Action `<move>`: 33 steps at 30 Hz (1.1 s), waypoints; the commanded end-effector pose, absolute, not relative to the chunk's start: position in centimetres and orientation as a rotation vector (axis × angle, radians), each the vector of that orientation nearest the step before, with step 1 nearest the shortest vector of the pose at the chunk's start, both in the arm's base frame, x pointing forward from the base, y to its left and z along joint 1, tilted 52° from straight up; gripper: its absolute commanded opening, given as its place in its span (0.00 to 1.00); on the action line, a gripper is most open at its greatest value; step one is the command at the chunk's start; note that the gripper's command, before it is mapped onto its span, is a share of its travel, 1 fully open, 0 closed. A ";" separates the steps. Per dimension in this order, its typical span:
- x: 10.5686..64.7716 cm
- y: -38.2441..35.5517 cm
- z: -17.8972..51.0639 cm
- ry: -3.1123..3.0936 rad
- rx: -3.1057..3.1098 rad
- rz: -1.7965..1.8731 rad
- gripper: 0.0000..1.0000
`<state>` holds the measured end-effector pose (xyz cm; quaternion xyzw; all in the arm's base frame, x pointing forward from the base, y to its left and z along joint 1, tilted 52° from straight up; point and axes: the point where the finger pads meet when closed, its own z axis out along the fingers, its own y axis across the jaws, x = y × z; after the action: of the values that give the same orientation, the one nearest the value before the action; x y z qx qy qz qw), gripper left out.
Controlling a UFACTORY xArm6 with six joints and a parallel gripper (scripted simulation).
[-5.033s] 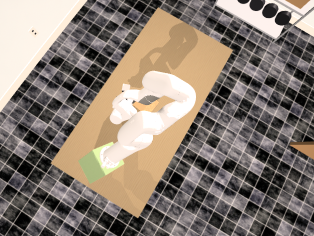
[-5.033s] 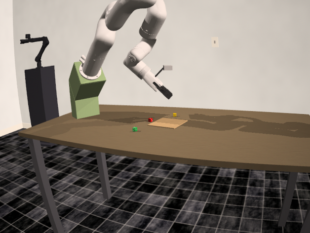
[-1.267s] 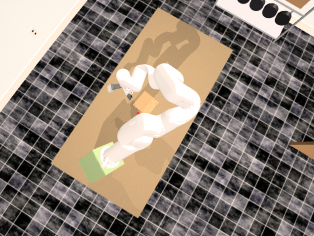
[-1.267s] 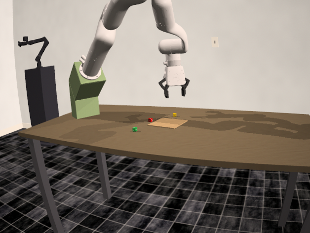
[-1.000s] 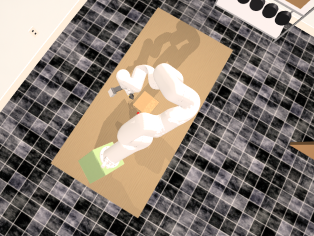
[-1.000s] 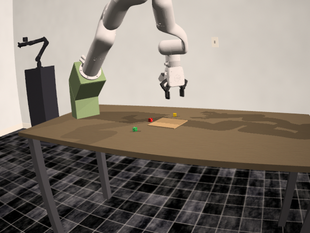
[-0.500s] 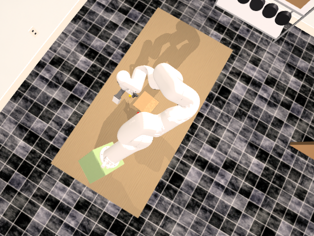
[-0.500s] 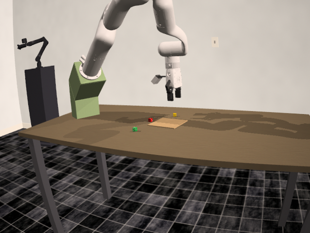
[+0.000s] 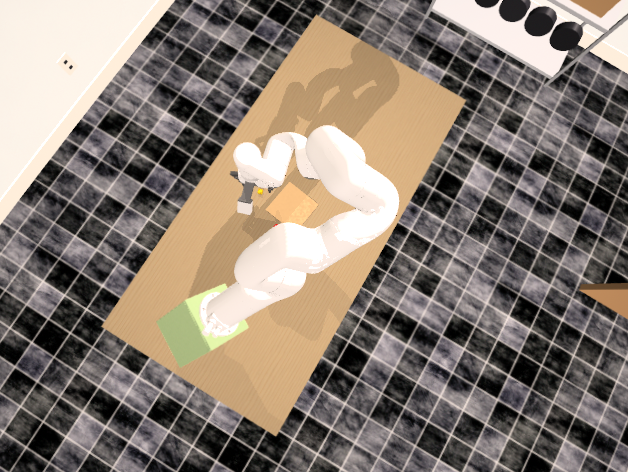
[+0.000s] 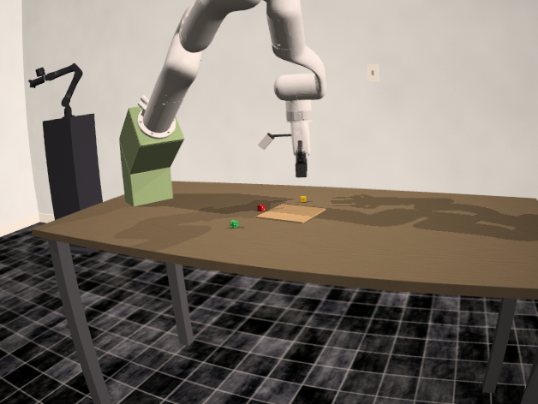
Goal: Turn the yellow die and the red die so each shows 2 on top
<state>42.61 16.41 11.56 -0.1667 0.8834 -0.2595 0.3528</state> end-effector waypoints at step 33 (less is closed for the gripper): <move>42.6 16.5 11.6 2.286 -0.460 -0.682 0.31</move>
<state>42.62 16.39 11.53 -0.1772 0.8820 -0.2638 0.3479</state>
